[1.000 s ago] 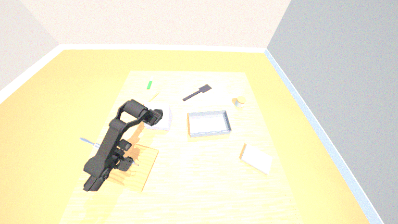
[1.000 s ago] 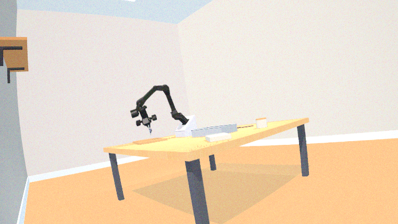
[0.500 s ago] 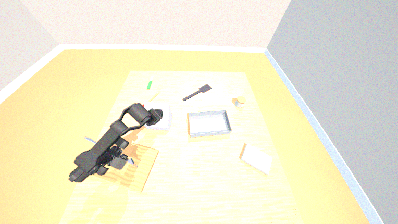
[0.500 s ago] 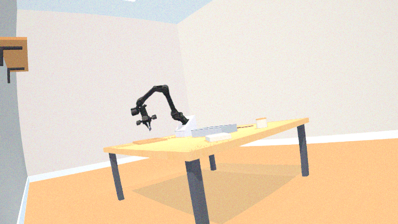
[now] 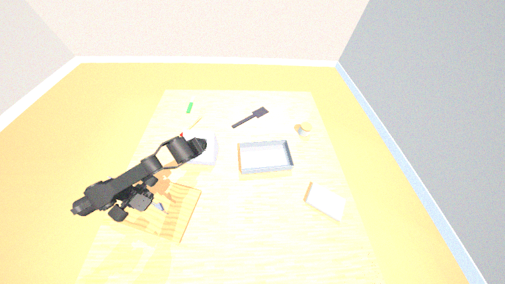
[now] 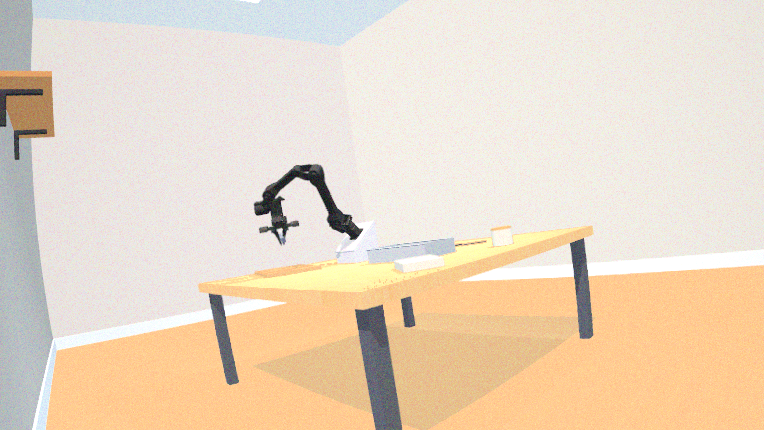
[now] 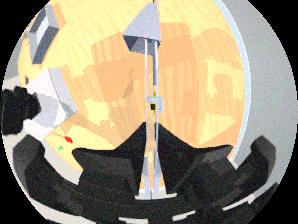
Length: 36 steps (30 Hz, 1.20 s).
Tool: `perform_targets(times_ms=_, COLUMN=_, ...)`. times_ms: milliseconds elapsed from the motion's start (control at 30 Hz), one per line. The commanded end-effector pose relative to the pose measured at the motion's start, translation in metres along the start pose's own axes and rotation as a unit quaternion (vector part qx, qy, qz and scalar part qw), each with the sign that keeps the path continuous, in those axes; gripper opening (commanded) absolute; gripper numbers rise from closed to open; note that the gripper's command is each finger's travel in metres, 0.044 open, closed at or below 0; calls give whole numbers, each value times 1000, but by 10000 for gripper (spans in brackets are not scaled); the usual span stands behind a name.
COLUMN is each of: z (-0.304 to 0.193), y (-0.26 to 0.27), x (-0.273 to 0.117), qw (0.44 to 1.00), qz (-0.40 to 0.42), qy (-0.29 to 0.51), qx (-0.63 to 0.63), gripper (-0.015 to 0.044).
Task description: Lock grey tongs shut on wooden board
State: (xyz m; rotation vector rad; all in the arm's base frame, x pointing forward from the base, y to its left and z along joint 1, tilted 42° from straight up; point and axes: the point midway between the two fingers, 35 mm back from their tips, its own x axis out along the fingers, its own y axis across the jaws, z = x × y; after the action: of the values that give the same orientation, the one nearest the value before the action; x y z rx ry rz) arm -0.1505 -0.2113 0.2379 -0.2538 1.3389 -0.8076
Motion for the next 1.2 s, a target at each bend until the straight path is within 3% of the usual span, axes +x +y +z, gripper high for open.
perform_targets(times_ms=0, z=-1, y=-5, x=-5, qw=1000, qz=-20, qy=-14, qx=-7, gripper=-150)
perform_targets(times_ms=1167, z=-3, y=-9, x=38, qw=1000, qz=-19, qy=-13, qx=-8, gripper=-150)
